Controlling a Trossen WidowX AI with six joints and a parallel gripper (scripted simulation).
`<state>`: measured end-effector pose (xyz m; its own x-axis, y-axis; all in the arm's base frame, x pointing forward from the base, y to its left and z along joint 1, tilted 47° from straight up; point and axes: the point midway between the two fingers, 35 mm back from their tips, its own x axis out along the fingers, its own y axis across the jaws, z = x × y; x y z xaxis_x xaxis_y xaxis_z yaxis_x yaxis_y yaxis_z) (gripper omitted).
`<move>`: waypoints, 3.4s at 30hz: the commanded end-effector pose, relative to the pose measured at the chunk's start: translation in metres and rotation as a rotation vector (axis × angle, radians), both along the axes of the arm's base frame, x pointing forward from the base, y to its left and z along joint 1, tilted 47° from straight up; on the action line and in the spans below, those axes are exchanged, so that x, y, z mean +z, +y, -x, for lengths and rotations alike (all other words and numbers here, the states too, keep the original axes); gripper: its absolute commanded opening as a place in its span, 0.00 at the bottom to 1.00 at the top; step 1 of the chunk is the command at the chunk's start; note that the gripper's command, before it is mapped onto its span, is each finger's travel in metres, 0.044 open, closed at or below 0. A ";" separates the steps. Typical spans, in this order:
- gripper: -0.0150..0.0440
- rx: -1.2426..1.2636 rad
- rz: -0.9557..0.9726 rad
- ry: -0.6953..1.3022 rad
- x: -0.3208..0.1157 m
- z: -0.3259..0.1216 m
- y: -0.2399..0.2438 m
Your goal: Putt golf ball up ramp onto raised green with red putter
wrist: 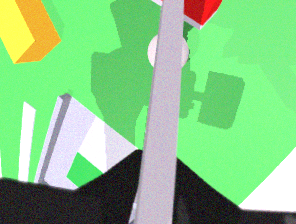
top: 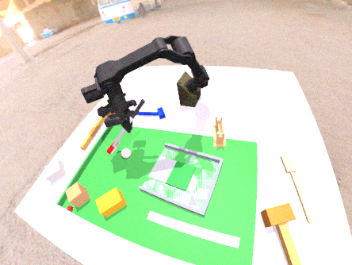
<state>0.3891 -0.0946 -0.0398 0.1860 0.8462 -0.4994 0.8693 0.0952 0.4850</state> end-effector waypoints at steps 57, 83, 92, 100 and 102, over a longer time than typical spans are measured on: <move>0.25 -0.007 -0.001 0.004 0.061 -0.004 0.075; 0.25 0.003 -0.014 0.010 0.152 0.002 0.095; 0.25 0.003 -0.014 0.010 0.152 0.002 0.095; 0.25 0.003 -0.014 0.010 0.152 0.002 0.095; 0.25 0.003 -0.014 0.010 0.152 0.002 0.095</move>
<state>0.3867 0.0008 0.1126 0.1773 0.8540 -0.4891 0.8744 0.0914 0.4765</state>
